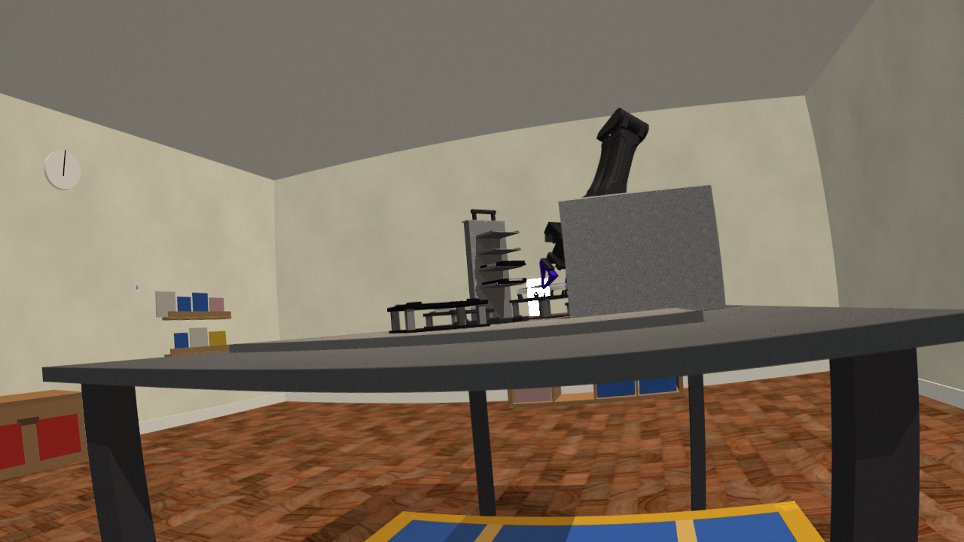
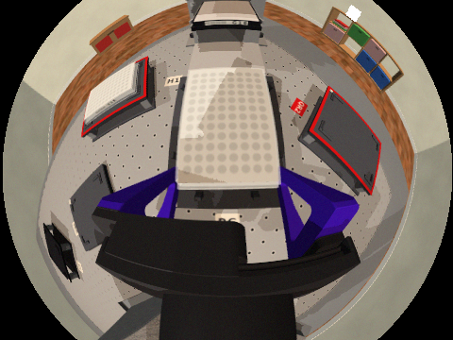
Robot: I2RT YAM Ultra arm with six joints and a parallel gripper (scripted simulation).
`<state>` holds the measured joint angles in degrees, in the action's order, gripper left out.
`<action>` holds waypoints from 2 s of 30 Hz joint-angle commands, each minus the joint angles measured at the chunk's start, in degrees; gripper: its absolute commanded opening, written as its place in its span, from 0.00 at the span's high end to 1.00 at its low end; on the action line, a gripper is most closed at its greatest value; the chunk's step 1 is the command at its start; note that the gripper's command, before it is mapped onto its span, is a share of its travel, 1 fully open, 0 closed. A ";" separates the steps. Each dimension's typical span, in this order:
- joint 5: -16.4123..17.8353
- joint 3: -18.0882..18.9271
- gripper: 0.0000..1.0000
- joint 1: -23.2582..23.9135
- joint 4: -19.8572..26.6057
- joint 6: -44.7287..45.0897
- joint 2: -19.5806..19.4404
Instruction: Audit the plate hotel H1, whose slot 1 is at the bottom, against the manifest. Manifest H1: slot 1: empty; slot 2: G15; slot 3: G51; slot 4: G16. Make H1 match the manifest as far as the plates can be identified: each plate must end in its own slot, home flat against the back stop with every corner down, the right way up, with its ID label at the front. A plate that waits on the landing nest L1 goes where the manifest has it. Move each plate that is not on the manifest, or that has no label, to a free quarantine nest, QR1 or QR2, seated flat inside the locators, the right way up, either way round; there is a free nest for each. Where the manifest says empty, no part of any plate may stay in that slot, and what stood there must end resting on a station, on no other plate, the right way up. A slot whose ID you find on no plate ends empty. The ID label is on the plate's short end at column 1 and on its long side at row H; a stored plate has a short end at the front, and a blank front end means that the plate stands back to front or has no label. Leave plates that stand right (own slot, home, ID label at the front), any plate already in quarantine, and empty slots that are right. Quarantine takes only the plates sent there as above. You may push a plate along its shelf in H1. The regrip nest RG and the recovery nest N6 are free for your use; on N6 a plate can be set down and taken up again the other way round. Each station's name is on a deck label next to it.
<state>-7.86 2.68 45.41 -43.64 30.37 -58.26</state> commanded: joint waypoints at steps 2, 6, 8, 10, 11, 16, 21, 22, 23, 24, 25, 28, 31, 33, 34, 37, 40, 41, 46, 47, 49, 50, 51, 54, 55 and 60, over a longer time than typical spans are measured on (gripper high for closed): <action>0.98 0.05 0.14 -0.03 -1.62 0.09 -0.30; 1.34 -0.04 0.14 0.33 -3.05 0.16 -1.63; 1.52 -0.08 0.14 0.51 -3.77 0.20 -2.30; 1.69 -0.13 0.14 0.69 -4.53 0.23 -3.02; 1.78 -0.15 0.14 0.78 -4.90 0.25 -3.36; 2.22 -0.24 0.14 1.22 -6.75 0.33 -5.11; 2.47 -0.28 0.14 1.48 -7.80 0.38 -6.13; 2.56 -0.29 0.14 1.56 -8.16 0.40 -6.47; 2.64 -0.31 0.14 1.65 -8.52 0.42 -6.82; 2.72 -0.32 0.14 1.73 -8.88 0.43 -7.17; 2.81 -0.33 0.14 1.82 -9.29 0.45 -7.56; 3.06 -0.37 0.14 2.07 -10.40 0.50 -8.64; 3.31 -0.39 0.14 2.32 -11.49 0.55 -9.70; 3.47 -0.40 0.14 2.49 -12.22 0.58 -10.41; 3.55 -0.41 0.14 2.57 -12.58 0.59 -10.77; 3.63 -0.41 0.14 2.65 -12.92 0.61 -11.10; 3.87 -0.42 0.14 2.90 -14.03 0.66 -12.20; 3.95 -0.42 0.14 2.98 -14.39 0.67 -12.56; 4.41 -0.42 0.07 3.45 -16.46 0.76 -14.64; 4.41 -0.42 0.07 3.45 -16.44 0.76 -14.61; 4.41 -0.42 0.07 3.45 -16.48 0.76 -14.65; 4.41 -0.42 0.07 3.44 -16.48 0.76 -14.65; 4.40 -0.43 0.07 3.43 -16.48 0.76 -14.64; 4.40 -0.44 0.07 3.44 -16.58 0.76 -14.74; 4.40 -0.44 0.07 3.44 -16.62 0.76 -14.77; 4.41 -0.43 0.00 3.45 -16.66 0.76 -14.82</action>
<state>-3.51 2.22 48.88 -60.64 30.96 -73.14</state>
